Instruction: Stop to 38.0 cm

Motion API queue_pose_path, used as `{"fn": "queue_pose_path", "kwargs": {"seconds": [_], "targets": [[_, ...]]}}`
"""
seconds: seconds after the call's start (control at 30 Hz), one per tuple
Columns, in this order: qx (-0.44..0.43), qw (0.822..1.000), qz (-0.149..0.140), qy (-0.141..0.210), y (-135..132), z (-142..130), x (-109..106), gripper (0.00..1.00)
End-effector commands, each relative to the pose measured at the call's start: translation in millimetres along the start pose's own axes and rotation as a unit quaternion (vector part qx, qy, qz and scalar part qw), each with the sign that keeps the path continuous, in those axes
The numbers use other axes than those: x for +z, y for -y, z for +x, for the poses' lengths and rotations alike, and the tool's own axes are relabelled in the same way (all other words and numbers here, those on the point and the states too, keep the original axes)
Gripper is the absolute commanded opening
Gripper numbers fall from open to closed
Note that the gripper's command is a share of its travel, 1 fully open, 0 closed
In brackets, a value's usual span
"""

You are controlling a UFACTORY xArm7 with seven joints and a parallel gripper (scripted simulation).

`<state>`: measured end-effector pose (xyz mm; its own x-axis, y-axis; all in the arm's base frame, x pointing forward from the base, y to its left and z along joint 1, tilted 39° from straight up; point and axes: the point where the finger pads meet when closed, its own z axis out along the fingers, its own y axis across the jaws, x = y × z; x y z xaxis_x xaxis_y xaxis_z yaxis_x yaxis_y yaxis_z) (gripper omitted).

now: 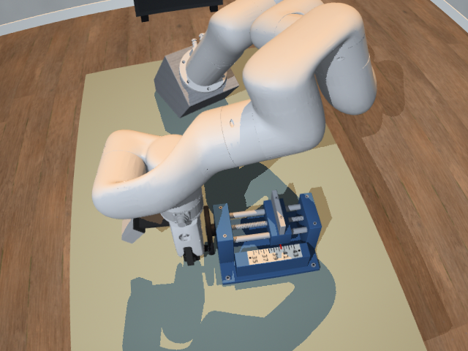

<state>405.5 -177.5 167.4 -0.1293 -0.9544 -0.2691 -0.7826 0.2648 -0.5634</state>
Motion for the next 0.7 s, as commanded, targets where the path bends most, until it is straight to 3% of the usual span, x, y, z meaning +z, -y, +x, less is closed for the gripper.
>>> {"fn": "queue_pose_path", "kwargs": {"seconds": [0.0,0.27,0.43,0.67], "targets": [[0.001,1.000,0.000,0.000,5,1,-6,0.06],[0.001,1.000,-0.001,0.000,11,1,-32,0.06],[0.001,1.000,-0.001,0.000,2,1,-52,0.06],[0.001,1.000,-0.001,0.000,-13,1,-61,0.06]]}}
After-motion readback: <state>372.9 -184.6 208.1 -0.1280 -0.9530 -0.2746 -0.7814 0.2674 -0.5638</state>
